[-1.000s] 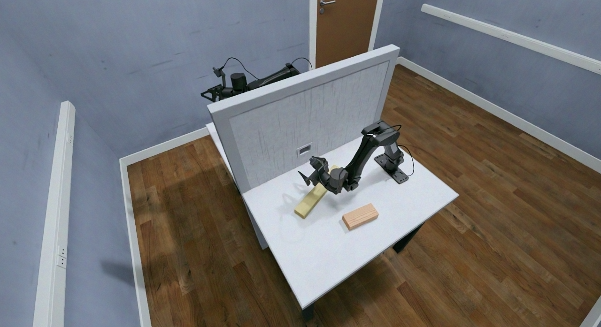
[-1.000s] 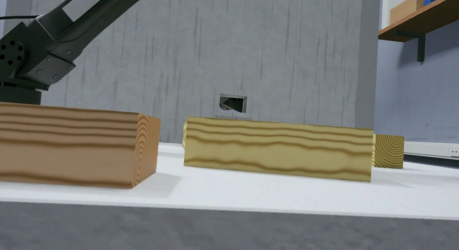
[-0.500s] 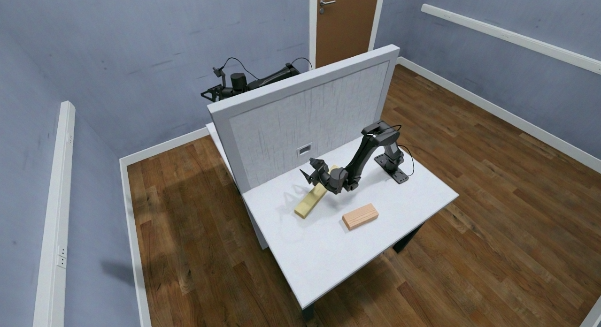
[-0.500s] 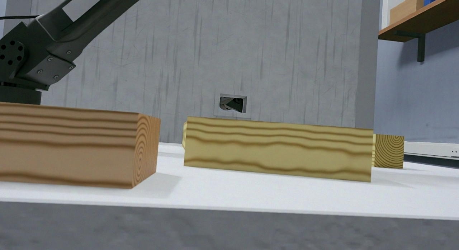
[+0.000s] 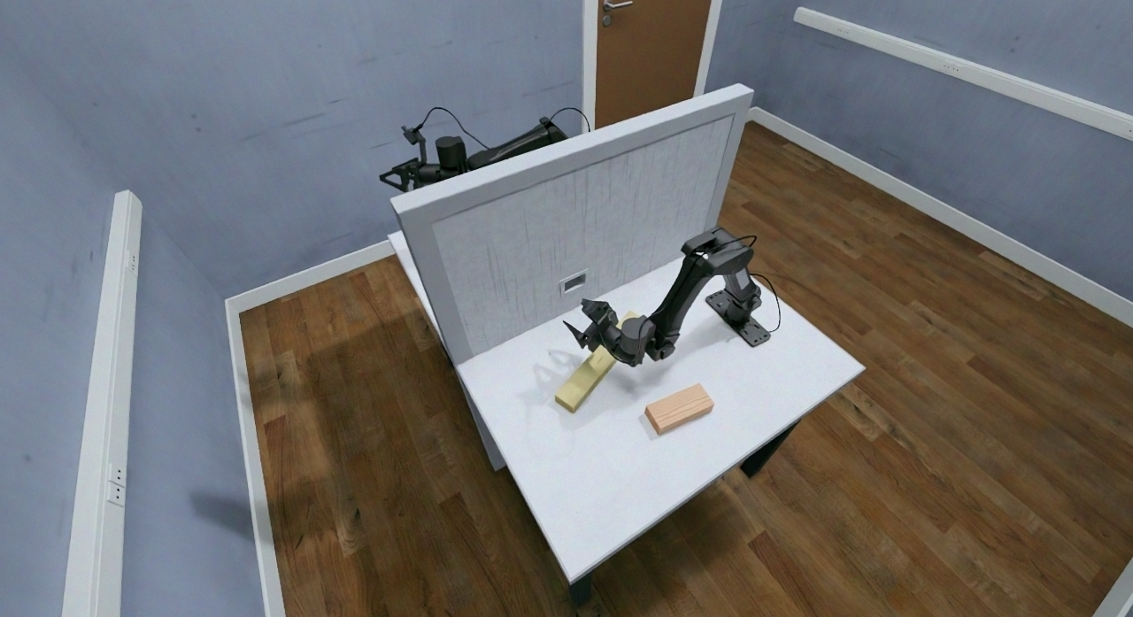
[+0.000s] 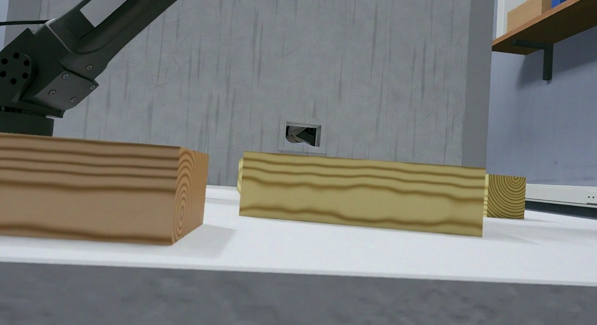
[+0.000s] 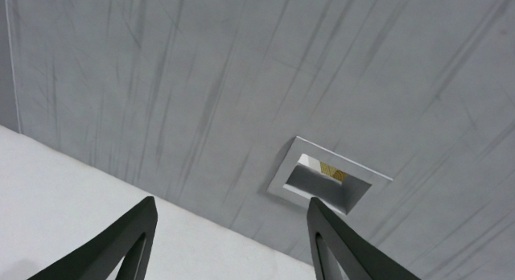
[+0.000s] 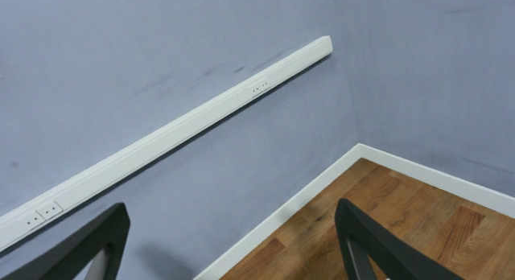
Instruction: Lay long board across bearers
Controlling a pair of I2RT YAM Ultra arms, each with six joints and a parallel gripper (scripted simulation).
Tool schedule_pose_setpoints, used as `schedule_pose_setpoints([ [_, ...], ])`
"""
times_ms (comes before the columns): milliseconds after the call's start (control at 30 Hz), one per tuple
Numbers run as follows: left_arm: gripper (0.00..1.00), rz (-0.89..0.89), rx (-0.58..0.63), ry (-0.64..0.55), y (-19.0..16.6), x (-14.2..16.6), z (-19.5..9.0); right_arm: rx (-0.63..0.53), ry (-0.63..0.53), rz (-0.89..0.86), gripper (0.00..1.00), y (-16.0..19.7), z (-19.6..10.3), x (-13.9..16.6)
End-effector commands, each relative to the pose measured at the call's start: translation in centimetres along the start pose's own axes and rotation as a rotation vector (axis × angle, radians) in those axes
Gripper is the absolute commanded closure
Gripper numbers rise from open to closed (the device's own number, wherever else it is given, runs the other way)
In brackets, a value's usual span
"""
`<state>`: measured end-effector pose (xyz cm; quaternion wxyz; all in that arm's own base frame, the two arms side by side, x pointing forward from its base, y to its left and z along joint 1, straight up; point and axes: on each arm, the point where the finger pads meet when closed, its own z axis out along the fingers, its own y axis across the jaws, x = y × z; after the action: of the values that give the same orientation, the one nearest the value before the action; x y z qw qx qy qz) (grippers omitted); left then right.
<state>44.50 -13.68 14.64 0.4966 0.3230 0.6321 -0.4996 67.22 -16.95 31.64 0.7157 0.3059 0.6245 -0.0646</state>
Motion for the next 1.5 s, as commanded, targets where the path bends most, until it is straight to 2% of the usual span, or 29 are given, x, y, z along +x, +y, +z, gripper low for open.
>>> schedule_pose_setpoints([
  [0,0.24,-0.008,-0.037,-0.005,0.4,-2.2,0.9,-0.037,0.004,-0.017,0.0,1.6,-1.4,-1.8],
  [267,0.24,-0.114,-0.13,0.002,2.3,-2.3,1.5,-0.069,0.017,-0.042,0.0,2.5,-3.0,-3.3],
  [400,0.24,-0.203,-0.224,0.018,4.0,-2.4,1.9,-0.099,0.027,-0.063,0.0,3.3,-4.7,-4.6],
  [533,0.24,-0.3,-0.317,0.04,5.4,-2.1,2.2,-0.126,0.065,-0.099,0.0,3.6,-6.4,-4.7],
  [600,0.24,-0.339,-0.36,0.052,5.9,-2.1,2.3,-0.147,0.058,-0.105,0.0,4.2,-7.5,-5.9],
  [633,0.24,-0.348,-0.37,0.055,6.0,-2.1,2.4,-0.146,0.075,-0.114,0.0,4.0,-7.7,-5.3],
  [700,0.24,-0.38,-0.408,0.066,6.4,-2.1,2.5,-0.168,0.061,-0.116,0.0,4.6,-8.8,-6.7],
  [833,0.24,-0.409,-0.443,0.077,6.8,-2.0,2.5,-0.182,0.063,-0.124,0.0,4.8,-9.7,-7.3],
  [967,0.24,-0.542,-0.59,0.134,7.9,-0.8,2.1,-0.227,0.066,-0.151,0.0,5.4,-12.6,-8.9],
  [1000,0.24,-0.559,-0.602,0.146,8.2,-0.1,2.0,-0.217,0.104,-0.169,0.0,4.8,-12.4,-7.4],
  [1033,0.24,-0.566,-0.62,0.151,8.1,-0.4,2.0,-0.231,0.089,-0.168,0.0,5.1,-13.2,-8.4],
  [1167,0.24,-0.613,-0.698,0.183,8.2,-0.3,1.7,-0.262,0.095,-0.186,0.0,5.3,-15.2,-9.2],
  [1267,0.24,-0.704,-0.829,0.256,8.3,1.4,0.8,-0.31,0.09,-0.21,0.0,5.7,-18.0,-10.5],
  [1300,0.24,-0.719,-0.829,0.27,8.7,2.5,0.8,-0.295,0.133,-0.224,0.0,5.2,-17.5,-8.6],
  [1333,0.24,-0.721,-0.838,0.275,8.6,2.3,0.9,-0.31,0.108,-0.217,0.0,5.5,-18.4,-9.9],
  [1400,0.24,-0.721,-0.838,0.275,8.6,2.3,0.9,-0.31,0.108,-0.217,0.0,5.5,-18.4,-9.9],
  [1467,0.24,-0.722,-0.892,0.277,7.8,0.6,0.3,-0.332,0.096,-0.222,0.0,5.7,-19.9,-10.9],
])
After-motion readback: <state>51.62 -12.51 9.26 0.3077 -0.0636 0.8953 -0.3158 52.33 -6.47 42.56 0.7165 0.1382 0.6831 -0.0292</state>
